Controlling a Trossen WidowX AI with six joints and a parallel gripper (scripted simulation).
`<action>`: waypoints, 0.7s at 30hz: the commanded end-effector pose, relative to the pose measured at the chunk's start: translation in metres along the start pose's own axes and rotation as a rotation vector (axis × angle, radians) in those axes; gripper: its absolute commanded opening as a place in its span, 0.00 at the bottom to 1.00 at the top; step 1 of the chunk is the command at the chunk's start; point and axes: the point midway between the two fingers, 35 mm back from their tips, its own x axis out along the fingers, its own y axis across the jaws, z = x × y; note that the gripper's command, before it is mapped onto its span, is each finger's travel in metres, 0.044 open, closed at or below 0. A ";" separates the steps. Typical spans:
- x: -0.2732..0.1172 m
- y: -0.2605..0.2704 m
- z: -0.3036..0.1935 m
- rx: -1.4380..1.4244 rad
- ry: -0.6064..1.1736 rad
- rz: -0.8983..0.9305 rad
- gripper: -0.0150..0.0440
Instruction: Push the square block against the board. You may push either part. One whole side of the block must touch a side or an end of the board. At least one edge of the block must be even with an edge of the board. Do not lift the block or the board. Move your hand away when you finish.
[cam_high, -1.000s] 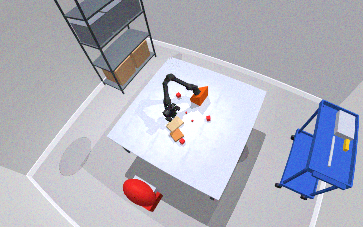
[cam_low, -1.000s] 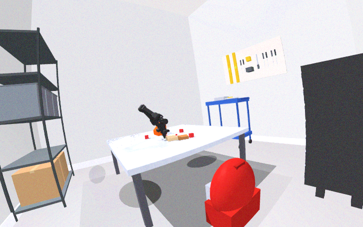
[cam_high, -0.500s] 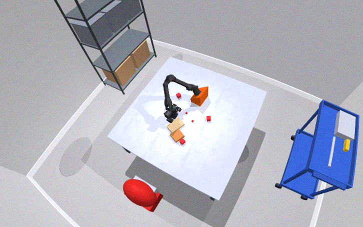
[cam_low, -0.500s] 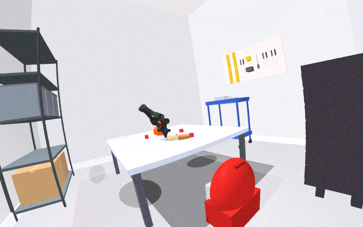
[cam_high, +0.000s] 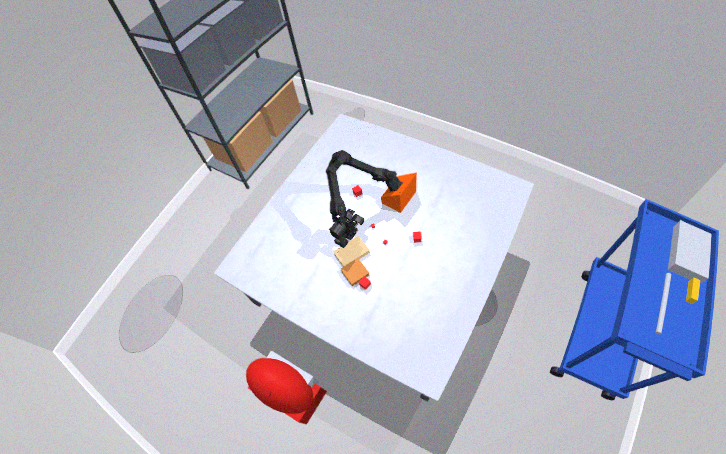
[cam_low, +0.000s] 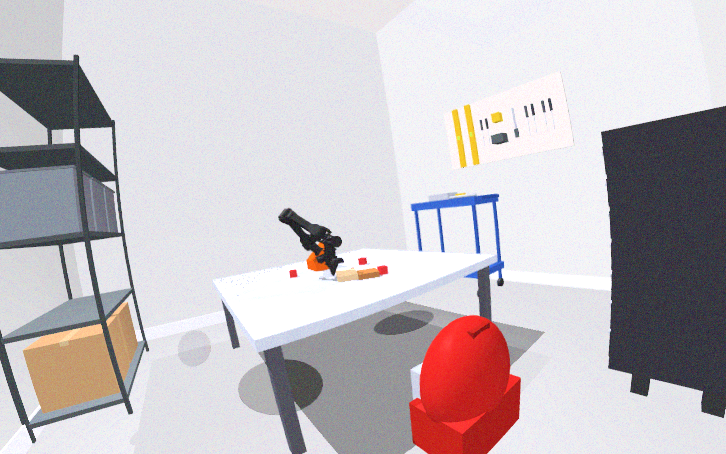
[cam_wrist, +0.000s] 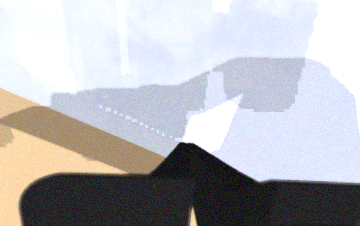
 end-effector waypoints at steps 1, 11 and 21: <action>0.004 -0.001 -0.008 -0.005 0.011 -0.012 0.25; 0.004 0.002 -0.015 -0.004 0.011 -0.012 0.25; 0.004 0.005 -0.022 -0.004 0.012 -0.012 0.25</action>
